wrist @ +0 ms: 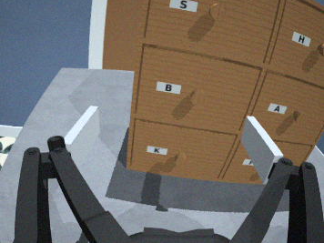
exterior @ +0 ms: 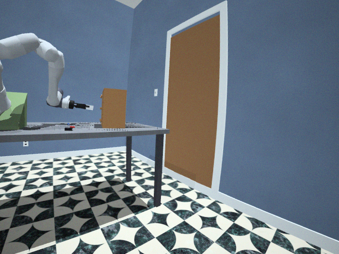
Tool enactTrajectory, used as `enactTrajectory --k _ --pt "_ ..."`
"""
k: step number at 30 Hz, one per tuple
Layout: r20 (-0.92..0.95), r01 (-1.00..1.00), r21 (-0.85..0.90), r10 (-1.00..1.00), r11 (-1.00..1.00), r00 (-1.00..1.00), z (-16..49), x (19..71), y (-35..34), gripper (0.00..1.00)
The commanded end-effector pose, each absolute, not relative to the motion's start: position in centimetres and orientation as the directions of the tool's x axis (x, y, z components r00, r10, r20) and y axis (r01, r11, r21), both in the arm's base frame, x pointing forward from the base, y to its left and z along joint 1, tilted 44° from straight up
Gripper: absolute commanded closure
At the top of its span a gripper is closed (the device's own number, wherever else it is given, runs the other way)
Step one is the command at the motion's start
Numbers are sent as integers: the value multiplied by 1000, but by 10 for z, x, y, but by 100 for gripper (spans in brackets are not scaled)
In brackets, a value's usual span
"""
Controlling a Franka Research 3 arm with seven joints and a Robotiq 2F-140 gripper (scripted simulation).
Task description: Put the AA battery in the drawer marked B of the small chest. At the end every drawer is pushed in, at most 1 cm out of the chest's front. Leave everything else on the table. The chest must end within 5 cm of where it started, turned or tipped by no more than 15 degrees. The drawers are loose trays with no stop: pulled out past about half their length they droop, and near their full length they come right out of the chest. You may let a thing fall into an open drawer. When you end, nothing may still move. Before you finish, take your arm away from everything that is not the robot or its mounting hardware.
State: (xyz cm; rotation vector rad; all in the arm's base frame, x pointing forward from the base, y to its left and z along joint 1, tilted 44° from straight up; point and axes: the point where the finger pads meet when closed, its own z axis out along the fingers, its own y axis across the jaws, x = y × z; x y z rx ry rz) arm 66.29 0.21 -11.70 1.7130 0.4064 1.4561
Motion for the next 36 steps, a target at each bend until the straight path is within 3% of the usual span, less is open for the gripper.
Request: enactTrajectory --k 1,36 --pt "722 -306 686 669 -660 175 -106 671 2 0" --pt "718 -306 686 683 -661 134 -135 668 -26 0"
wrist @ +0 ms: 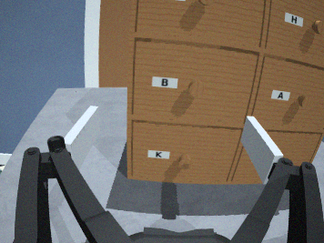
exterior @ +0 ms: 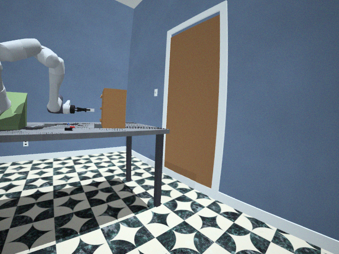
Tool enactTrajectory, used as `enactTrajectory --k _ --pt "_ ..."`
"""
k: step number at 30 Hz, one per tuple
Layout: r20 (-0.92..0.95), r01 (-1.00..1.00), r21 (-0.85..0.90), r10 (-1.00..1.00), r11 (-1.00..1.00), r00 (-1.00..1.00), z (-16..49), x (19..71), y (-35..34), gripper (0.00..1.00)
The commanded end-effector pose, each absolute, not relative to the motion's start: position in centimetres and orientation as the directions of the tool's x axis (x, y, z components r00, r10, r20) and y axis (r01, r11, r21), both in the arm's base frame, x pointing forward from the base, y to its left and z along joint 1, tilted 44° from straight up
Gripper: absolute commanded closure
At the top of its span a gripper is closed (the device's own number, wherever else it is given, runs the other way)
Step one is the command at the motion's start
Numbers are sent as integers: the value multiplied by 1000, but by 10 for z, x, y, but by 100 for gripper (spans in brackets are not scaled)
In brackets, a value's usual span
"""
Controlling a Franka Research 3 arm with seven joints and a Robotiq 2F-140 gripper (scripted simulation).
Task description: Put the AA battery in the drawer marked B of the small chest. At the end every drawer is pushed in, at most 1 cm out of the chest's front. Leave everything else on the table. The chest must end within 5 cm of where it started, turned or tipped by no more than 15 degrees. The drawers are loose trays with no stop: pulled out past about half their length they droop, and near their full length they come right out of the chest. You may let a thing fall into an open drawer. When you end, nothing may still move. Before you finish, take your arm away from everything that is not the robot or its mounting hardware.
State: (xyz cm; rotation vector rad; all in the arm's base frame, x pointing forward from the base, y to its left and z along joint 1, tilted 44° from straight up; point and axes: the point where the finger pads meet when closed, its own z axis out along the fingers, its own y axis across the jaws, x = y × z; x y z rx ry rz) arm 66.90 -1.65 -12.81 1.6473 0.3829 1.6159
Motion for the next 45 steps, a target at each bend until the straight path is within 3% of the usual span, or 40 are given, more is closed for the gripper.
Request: enactTrajectory --k 1,16,45 --pt "718 -306 686 683 -661 134 -139 668 -30 0" --pt "718 -306 686 683 -661 134 -174 661 -63 0" --pt "718 -305 686 683 -661 134 -176 661 -64 0"
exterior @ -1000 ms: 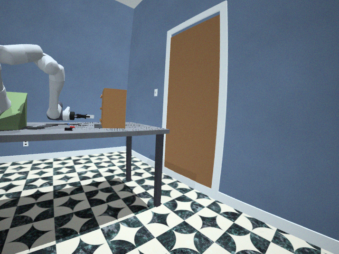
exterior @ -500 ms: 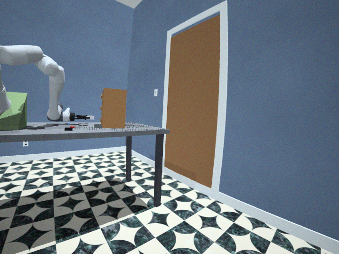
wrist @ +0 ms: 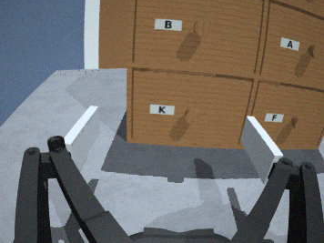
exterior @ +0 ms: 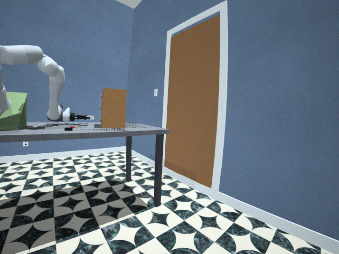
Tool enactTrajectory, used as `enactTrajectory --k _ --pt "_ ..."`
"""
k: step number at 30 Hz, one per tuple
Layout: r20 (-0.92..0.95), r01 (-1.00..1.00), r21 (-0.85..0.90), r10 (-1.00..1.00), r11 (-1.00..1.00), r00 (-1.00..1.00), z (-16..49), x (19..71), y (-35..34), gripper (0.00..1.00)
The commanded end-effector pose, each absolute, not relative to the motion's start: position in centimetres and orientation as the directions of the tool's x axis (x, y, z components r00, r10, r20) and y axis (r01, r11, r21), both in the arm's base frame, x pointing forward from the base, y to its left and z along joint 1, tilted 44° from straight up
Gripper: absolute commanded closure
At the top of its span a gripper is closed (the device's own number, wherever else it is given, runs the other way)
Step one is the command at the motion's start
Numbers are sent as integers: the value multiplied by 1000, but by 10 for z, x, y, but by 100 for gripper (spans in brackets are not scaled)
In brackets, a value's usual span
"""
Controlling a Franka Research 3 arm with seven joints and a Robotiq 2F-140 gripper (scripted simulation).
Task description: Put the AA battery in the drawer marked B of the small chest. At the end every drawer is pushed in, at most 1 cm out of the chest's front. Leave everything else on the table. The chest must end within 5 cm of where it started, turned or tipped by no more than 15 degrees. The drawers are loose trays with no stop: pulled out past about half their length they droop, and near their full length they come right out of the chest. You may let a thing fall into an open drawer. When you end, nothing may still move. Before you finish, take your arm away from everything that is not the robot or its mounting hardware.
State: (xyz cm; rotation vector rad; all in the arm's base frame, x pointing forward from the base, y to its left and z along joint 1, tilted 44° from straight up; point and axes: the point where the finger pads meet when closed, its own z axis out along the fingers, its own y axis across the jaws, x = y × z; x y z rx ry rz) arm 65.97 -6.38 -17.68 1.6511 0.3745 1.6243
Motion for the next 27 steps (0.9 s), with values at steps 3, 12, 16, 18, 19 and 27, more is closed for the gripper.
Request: enactTrajectory --k 3,12,16,18,19,27 --pt "718 -305 686 683 -661 134 -176 661 -64 0" --pt "718 -305 686 683 -661 134 -176 661 -64 0" --pt "718 -305 686 683 -661 134 -176 661 -64 0" --pt "718 -305 686 683 -661 134 -176 661 -64 0" --pt "718 -305 686 683 -661 134 -176 661 -64 0" --pt "718 -305 686 683 -661 134 -176 661 -64 0"
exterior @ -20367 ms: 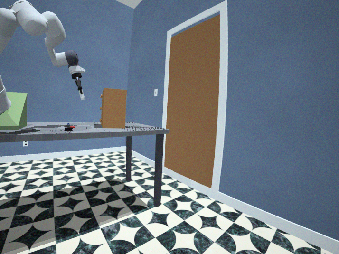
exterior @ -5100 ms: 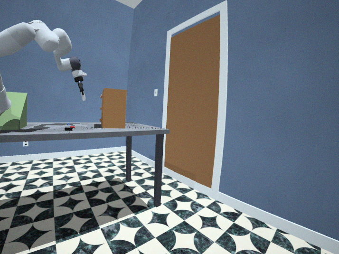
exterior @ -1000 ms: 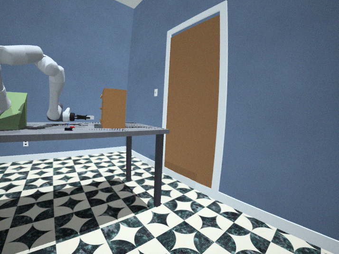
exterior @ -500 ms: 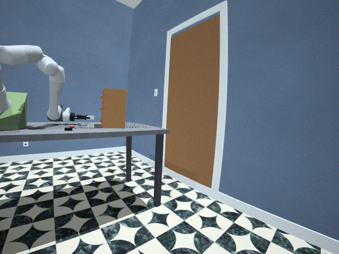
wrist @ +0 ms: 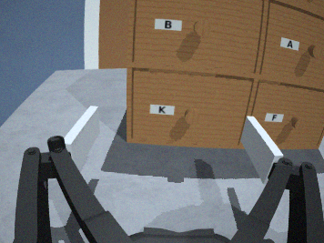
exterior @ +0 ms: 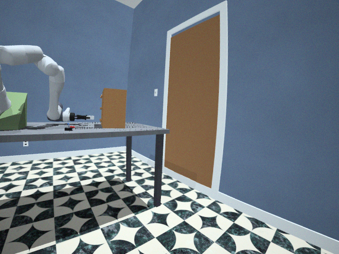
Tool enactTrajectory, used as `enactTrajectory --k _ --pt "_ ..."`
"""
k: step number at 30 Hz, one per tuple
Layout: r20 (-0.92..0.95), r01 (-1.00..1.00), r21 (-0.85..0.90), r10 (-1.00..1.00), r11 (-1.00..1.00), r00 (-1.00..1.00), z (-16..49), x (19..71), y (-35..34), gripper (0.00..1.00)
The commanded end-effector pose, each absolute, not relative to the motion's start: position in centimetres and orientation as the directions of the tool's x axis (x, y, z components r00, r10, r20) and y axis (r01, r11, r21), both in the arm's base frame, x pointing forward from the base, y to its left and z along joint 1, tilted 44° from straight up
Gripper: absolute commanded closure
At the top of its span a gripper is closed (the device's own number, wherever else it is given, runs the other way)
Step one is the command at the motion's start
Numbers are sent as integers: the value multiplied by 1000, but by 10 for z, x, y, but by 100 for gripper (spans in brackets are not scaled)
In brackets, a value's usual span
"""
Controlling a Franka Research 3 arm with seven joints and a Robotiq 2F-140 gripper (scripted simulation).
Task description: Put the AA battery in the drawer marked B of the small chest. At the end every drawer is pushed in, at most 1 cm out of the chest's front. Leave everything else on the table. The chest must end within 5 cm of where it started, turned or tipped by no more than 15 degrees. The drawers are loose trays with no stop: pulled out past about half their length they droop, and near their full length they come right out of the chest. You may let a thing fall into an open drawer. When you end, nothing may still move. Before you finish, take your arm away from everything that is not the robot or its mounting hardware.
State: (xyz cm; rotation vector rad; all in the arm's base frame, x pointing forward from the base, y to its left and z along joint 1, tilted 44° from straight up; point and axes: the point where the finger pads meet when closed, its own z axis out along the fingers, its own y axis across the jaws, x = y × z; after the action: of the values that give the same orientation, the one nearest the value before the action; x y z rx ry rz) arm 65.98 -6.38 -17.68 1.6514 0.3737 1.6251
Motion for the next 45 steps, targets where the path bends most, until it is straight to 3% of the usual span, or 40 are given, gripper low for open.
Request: enactTrajectory --k 1,28,45 --pt "718 -305 686 683 -661 134 -176 661 -64 0" --pt "718 -306 686 683 -661 134 -173 661 -62 0" --pt "718 -306 686 683 -661 134 -128 670 -19 0"
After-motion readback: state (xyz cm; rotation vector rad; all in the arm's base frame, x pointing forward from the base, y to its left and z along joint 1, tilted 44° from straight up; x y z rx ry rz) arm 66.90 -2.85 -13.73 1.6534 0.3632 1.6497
